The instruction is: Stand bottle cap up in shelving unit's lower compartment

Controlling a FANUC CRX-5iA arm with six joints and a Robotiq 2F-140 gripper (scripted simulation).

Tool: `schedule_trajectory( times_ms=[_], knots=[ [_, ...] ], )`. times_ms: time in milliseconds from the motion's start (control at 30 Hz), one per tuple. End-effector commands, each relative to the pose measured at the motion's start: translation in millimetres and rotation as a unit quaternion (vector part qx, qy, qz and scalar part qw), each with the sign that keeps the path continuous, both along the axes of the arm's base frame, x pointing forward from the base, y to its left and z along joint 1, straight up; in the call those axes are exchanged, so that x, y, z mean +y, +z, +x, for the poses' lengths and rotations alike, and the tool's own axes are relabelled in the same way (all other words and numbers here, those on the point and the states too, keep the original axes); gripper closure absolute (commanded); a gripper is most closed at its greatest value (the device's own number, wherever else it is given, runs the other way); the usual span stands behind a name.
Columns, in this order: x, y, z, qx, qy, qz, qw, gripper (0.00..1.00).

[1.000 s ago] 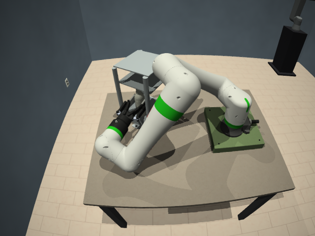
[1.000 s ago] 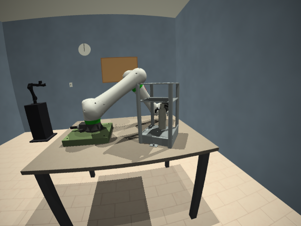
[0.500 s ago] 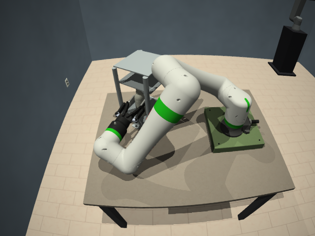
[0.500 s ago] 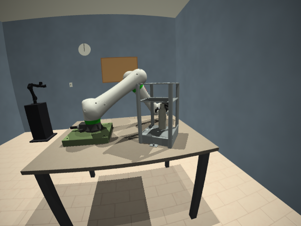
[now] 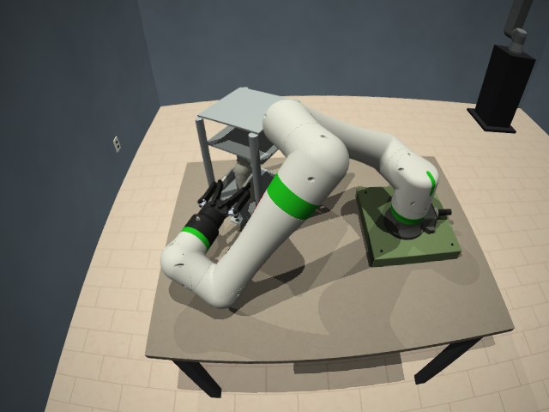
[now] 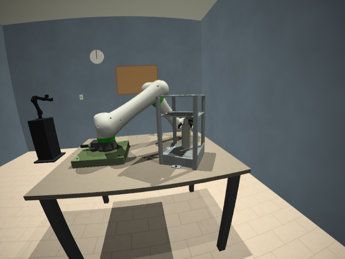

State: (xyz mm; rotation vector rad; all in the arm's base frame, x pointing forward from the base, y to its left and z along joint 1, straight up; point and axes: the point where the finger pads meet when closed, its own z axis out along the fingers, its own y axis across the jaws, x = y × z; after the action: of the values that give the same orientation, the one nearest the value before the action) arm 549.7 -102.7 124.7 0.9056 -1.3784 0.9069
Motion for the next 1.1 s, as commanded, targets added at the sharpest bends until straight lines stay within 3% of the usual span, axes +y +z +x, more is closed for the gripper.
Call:
schedule_trajectory(
  times_ms=[0, 1067],
  knots=[
    [2, 0, 1, 0.000, 0.000, 0.000, 1.000, 0.54],
    [18, 0, 8, 0.000, 0.000, 0.000, 1.000, 0.54]
  ],
)
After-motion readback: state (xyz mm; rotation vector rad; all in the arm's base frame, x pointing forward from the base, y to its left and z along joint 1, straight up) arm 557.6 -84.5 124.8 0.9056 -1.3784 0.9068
